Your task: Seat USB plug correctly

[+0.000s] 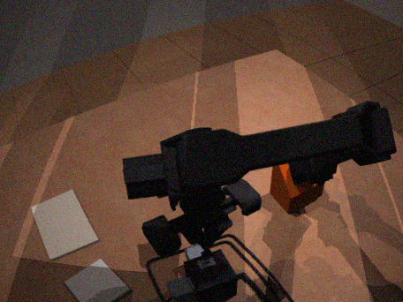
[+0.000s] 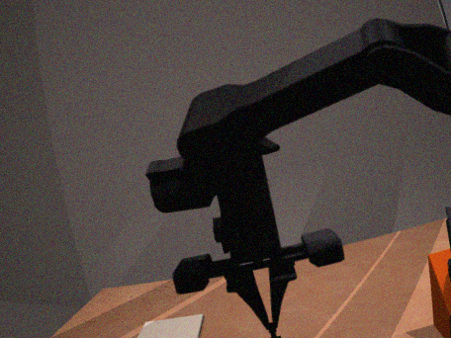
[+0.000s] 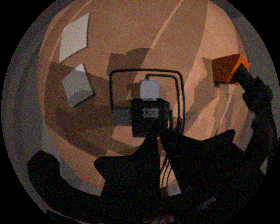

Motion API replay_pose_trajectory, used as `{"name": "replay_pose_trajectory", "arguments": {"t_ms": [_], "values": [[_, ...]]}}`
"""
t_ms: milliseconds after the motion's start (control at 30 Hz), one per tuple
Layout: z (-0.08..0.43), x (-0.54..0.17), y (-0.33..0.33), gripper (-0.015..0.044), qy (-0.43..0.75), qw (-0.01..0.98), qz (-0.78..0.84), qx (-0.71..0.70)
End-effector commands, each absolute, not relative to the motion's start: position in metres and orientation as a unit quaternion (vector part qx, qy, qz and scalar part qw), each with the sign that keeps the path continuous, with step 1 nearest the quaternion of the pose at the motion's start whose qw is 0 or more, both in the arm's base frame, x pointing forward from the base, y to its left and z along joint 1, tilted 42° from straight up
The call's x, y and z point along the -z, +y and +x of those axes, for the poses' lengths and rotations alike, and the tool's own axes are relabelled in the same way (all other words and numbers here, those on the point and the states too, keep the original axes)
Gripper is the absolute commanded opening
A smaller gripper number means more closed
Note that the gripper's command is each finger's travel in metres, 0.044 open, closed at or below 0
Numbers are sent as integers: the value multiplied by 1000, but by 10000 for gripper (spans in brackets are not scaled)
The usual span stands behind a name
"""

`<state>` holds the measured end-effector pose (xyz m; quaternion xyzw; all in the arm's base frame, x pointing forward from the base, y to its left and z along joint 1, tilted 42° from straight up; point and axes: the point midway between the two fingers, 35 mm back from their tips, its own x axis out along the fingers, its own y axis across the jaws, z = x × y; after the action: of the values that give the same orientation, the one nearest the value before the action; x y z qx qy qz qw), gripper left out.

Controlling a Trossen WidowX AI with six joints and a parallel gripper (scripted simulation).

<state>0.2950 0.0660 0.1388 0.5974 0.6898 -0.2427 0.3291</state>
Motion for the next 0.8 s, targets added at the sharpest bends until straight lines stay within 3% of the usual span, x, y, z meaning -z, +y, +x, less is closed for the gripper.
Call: {"name": "replay_pose_trajectory", "arguments": {"t_ms": [0, 767], "values": [[295, -139, 66, 0, 679, 304, 611, 271], [295, -138, 66, 0, 663, 270, 627, 308]]}}
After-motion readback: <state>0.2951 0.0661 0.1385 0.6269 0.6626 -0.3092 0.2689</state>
